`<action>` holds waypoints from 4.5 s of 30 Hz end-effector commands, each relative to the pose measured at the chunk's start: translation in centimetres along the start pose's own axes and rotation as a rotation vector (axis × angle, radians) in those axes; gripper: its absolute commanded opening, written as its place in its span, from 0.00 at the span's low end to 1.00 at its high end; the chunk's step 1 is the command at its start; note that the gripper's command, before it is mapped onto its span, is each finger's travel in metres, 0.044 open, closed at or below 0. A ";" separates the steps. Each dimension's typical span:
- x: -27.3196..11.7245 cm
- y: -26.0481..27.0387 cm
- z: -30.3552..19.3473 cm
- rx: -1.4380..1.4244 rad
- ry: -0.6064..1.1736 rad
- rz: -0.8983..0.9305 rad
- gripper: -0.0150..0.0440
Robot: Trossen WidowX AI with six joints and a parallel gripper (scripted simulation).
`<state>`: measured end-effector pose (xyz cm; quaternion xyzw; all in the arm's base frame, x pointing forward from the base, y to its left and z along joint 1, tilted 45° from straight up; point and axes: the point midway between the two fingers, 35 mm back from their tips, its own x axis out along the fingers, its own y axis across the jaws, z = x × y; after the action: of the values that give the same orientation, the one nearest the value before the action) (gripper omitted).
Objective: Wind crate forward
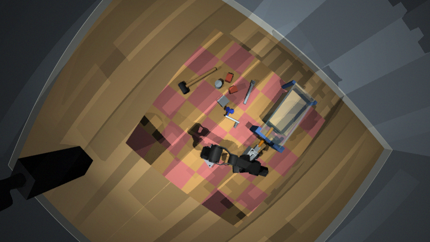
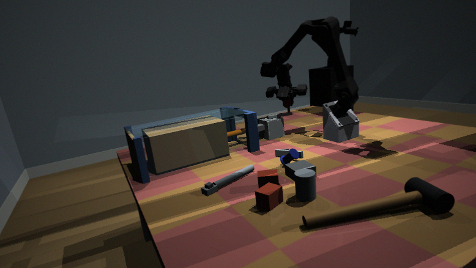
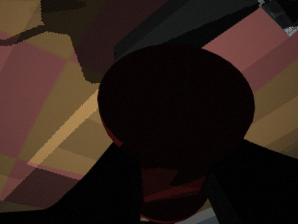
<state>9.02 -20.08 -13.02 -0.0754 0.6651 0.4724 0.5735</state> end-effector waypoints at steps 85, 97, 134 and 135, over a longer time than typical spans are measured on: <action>0.5 -12.0 -2.0 0.005 0.013 -0.028 0.25; 0.1 -13.2 -1.3 0.004 0.012 -0.029 0.25; -1.4 -16.2 1.8 0.002 0.009 -0.031 0.25; -1.4 -16.3 1.8 0.002 0.009 -0.031 0.25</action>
<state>19.86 -28.64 -20.52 -0.0863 0.6749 0.4649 0.5665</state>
